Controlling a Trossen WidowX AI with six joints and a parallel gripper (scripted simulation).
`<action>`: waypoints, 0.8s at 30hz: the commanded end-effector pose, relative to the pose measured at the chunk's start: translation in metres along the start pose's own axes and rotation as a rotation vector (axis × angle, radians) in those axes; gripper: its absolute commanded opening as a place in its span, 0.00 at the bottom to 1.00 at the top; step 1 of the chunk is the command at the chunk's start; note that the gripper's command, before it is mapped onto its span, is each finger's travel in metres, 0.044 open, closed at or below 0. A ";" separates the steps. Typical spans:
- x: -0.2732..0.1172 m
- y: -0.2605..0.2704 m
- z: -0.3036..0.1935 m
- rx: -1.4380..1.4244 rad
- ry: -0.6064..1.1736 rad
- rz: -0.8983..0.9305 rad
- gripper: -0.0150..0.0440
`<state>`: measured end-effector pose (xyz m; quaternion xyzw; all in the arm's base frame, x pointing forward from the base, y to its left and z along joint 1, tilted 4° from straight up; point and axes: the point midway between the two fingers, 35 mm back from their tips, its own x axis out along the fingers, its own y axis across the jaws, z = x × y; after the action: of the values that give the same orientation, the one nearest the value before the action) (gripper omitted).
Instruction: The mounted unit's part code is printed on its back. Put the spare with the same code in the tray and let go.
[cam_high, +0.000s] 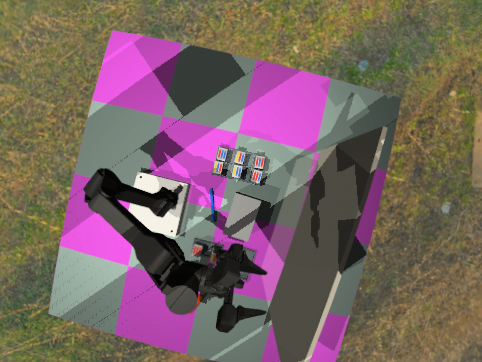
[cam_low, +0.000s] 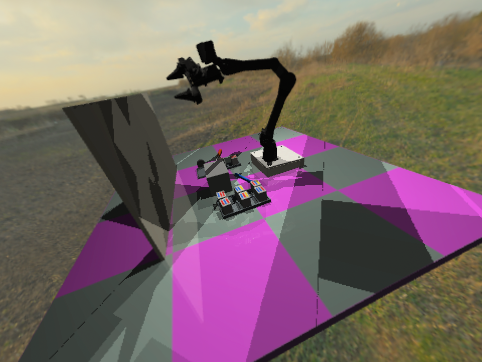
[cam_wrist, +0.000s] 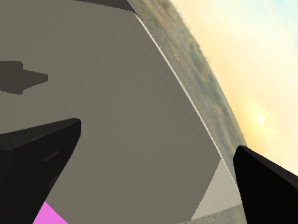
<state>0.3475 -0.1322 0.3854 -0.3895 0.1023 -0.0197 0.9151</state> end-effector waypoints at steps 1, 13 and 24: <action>0.051 0.053 -0.021 0.300 0.236 0.246 1.00; 0.077 0.175 -0.058 0.685 0.933 0.558 1.00; 0.060 0.222 -0.067 0.718 1.333 0.583 1.00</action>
<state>0.3930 -0.0481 0.1890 0.0415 0.6365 0.0053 0.7701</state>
